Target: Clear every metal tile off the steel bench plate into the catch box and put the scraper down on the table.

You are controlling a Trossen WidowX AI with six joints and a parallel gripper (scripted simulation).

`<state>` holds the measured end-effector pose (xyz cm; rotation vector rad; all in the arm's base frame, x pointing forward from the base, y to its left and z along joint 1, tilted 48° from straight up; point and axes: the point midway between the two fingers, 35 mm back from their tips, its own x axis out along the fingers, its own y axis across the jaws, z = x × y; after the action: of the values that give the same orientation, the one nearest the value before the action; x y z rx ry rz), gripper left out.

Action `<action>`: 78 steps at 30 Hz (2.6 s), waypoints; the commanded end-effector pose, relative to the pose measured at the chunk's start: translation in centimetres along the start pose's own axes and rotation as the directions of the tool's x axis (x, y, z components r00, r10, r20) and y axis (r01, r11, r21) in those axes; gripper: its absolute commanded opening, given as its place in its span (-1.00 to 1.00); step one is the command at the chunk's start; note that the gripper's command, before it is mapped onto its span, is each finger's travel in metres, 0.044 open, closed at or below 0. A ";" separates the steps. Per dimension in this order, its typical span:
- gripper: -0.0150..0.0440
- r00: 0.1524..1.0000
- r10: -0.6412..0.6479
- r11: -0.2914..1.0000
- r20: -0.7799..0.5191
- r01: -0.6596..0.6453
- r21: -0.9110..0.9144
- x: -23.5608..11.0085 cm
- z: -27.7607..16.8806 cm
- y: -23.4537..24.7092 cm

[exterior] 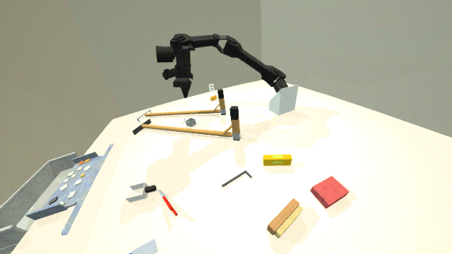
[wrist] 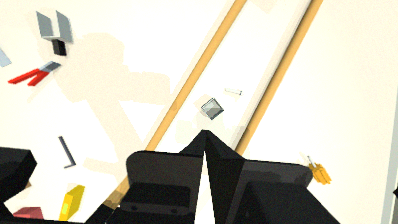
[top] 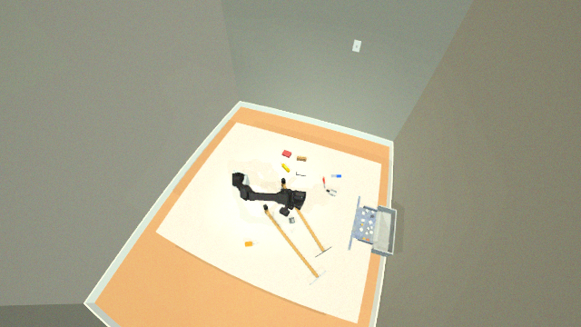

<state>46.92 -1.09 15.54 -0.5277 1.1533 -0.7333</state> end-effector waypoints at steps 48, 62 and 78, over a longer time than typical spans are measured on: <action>-0.49 1.000 -0.001 1.000 0.011 0.001 0.011 11.4 -1.1 0.4; -0.49 1.000 -0.008 1.000 0.014 0.008 0.010 14.5 -2.2 0.0; -0.49 1.000 -0.010 1.000 0.015 0.009 0.009 15.0 -2.4 -0.1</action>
<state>48.47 -11.00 5.79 -0.5400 1.1137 -0.7202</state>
